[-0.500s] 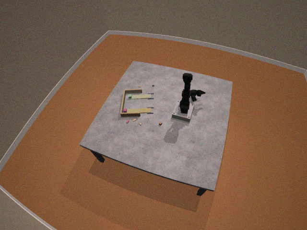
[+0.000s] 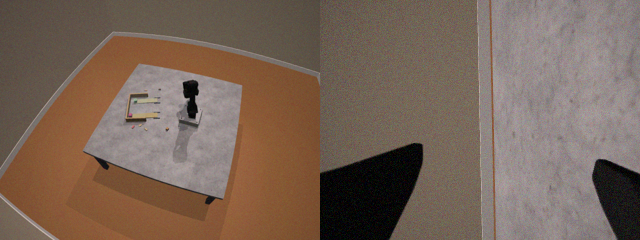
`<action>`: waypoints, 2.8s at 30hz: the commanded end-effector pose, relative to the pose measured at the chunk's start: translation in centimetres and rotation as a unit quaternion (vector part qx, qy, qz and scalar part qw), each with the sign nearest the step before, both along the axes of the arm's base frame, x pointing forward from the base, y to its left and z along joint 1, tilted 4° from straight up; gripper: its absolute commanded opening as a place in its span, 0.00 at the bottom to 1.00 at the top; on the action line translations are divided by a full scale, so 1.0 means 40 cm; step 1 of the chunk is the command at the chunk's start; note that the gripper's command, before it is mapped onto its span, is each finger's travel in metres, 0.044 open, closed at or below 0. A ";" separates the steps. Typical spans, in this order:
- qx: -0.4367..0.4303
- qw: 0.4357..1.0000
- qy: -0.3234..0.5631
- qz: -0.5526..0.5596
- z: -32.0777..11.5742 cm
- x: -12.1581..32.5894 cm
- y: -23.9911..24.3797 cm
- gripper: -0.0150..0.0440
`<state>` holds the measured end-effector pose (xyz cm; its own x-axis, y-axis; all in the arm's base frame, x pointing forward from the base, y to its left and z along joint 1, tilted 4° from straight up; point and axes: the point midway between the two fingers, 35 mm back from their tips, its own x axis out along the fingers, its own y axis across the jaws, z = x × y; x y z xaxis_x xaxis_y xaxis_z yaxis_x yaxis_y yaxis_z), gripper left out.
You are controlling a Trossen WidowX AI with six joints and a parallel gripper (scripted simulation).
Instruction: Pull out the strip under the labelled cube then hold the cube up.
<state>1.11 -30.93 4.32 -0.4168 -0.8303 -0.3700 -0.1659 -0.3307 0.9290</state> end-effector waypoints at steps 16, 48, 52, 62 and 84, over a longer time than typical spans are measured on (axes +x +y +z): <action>-0.004 0.551 0.453 0.701 0.191 0.651 0.291 0.93; -0.182 0.103 0.585 0.783 0.310 0.775 0.601 0.71; -0.135 0.040 0.602 0.786 0.294 0.830 0.558 0.53; -0.030 -0.127 0.599 0.790 0.192 0.944 0.440 0.25; 0.039 -0.270 0.546 0.792 0.015 0.972 0.331 0.25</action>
